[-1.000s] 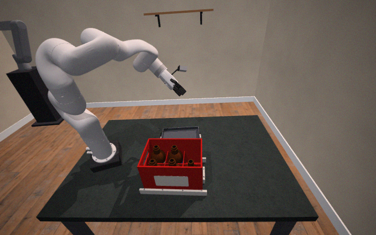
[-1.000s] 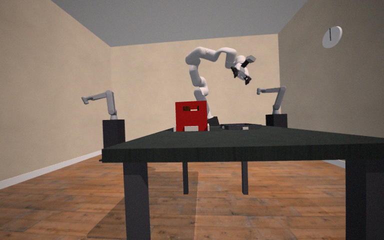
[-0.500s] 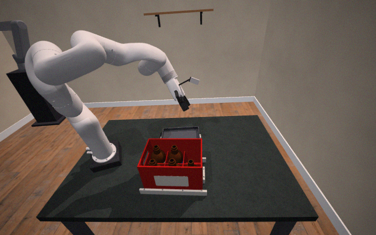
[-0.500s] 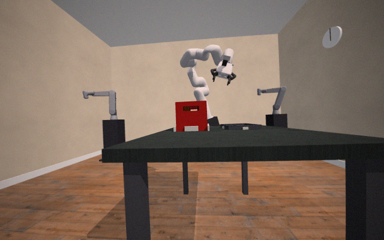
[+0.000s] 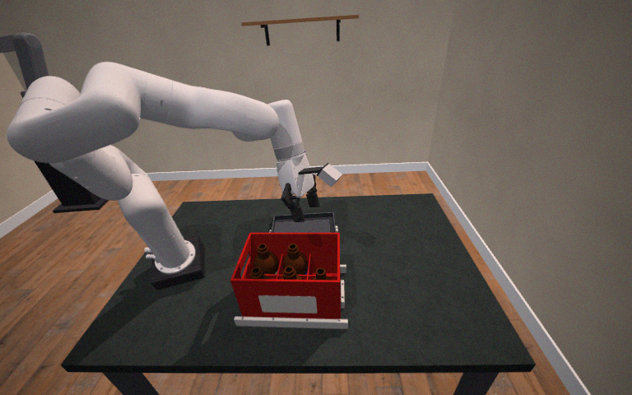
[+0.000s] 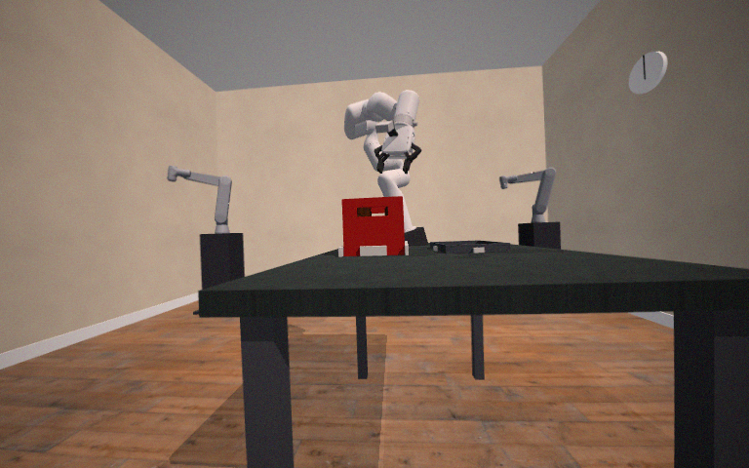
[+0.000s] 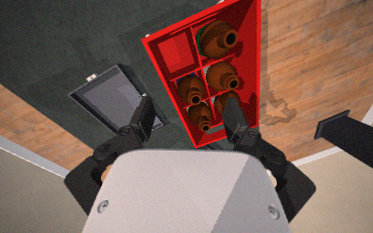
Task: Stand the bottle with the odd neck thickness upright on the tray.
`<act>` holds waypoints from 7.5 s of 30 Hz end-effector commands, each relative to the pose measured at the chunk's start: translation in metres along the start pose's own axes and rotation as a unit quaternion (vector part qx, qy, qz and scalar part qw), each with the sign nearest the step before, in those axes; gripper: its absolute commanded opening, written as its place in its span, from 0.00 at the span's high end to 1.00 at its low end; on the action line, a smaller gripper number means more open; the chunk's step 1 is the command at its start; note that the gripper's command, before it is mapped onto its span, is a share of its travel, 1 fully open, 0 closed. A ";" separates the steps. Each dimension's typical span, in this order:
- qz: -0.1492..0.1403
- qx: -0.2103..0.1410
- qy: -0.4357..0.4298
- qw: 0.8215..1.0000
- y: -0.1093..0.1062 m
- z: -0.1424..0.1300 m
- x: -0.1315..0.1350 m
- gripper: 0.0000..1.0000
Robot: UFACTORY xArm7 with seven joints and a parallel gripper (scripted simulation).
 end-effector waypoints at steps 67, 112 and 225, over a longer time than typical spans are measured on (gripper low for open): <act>0.018 -0.161 0.218 0.963 0.052 0.027 0.120 1.00; 0.018 -0.161 0.218 0.963 0.053 0.027 0.120 0.35; 0.018 -0.161 0.218 0.963 0.097 0.014 0.114 0.35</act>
Point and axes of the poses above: the point where the finger pads meet when closed, its own y axis out along the fingers, its own x axis across the jaws, z = x × y, the point moved 10 cm from there along -y, back along the fingers, and after that the axes turned 9 degrees about y, right-handed, at the moved point
